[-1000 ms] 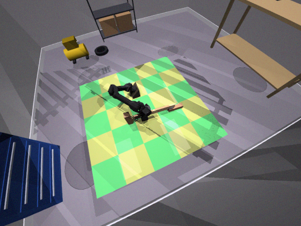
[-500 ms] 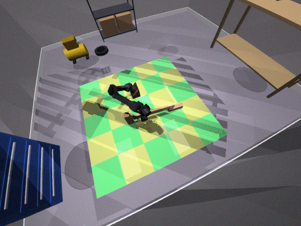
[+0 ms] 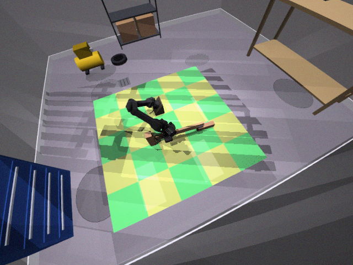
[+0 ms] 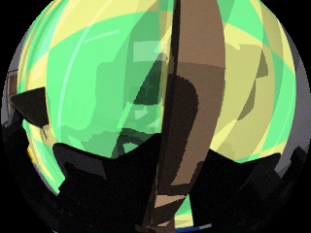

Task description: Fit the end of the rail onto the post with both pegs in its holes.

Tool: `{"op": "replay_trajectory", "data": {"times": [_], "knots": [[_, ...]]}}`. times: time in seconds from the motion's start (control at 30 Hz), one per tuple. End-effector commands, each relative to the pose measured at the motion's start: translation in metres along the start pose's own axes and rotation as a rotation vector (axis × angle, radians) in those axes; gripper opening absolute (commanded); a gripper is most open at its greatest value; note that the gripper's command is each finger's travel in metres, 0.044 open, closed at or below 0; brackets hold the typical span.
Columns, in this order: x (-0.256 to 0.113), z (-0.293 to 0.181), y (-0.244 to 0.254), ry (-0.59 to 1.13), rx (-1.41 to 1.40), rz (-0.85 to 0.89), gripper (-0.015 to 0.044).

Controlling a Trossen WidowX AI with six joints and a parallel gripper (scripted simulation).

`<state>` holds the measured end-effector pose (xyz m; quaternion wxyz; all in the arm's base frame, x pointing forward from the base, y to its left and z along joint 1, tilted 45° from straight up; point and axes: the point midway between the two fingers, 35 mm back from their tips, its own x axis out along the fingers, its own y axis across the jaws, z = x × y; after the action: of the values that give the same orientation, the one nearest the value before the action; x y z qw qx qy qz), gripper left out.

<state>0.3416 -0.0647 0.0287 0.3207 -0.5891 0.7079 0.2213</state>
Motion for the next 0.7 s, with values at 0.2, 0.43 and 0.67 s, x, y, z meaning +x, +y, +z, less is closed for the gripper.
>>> {"op": "replay_trajectory", "data": {"times": [0.2, 0.43, 0.67], "knots": [[0.0001, -0.0034, 0.0, -0.001, -0.003, -0.002, 0.0], [0.0002, -0.0056, -0.0001, -0.001, -0.003, -0.002, 0.0], [0.0002, -0.0078, -0.0001, -0.001, -0.003, -0.002, 0.0]]}}
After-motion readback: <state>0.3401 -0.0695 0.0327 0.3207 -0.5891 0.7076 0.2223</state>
